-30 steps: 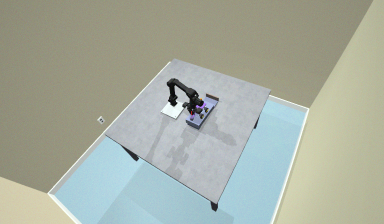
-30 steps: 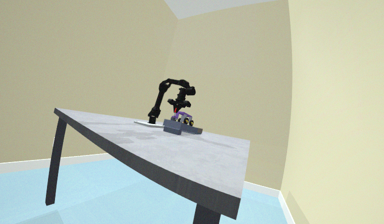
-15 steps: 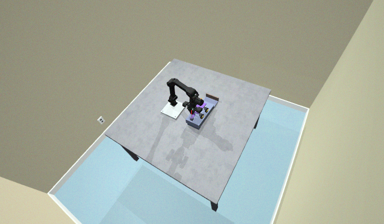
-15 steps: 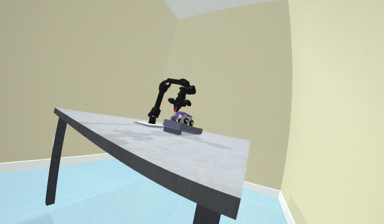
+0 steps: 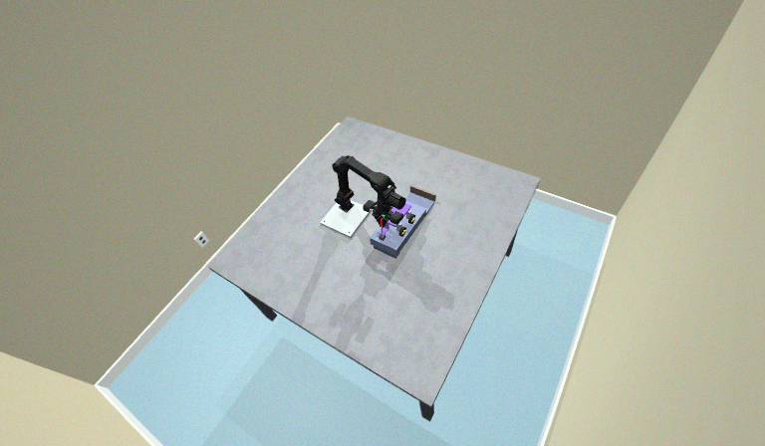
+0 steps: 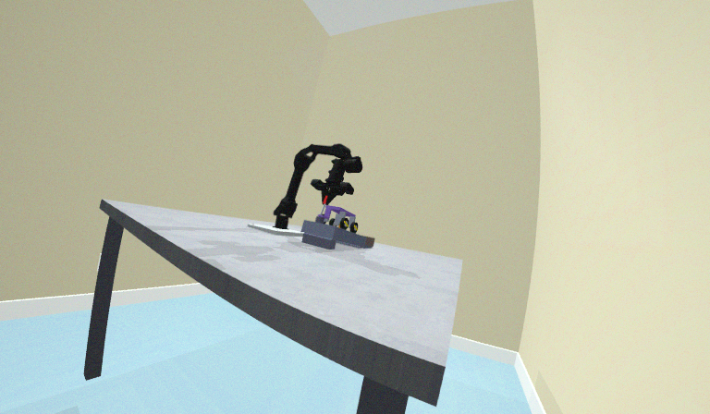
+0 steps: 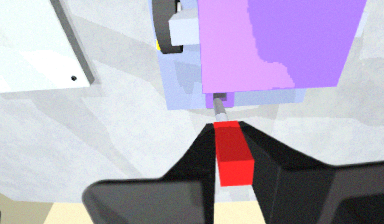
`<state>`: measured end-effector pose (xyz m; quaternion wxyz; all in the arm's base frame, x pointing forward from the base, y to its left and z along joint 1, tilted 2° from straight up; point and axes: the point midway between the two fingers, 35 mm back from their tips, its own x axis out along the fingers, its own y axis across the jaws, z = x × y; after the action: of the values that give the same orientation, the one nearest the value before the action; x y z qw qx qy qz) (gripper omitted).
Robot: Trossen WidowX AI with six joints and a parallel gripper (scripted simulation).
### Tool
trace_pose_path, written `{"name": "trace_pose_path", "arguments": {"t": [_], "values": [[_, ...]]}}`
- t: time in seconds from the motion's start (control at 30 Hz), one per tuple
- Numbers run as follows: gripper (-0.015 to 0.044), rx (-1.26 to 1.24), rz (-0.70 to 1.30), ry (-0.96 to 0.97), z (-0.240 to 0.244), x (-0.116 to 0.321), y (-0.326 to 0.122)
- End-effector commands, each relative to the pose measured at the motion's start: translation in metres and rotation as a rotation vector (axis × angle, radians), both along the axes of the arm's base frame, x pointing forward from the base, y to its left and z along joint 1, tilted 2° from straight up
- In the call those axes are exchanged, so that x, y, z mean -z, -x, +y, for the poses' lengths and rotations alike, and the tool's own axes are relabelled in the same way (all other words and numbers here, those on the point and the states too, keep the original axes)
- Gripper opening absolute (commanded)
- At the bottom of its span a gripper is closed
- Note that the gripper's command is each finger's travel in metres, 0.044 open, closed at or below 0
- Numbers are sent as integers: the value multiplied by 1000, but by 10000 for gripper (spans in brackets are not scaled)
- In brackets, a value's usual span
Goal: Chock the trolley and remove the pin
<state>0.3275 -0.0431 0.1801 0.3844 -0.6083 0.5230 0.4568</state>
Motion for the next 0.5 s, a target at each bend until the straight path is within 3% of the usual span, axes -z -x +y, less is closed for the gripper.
{"name": "trace_pose_path", "arguments": {"t": [0.0, 0.47], "values": [[0, 6, -10, 5, -1, -5, -1], [0, 6, -10, 5, -2, -11, -3]]}}
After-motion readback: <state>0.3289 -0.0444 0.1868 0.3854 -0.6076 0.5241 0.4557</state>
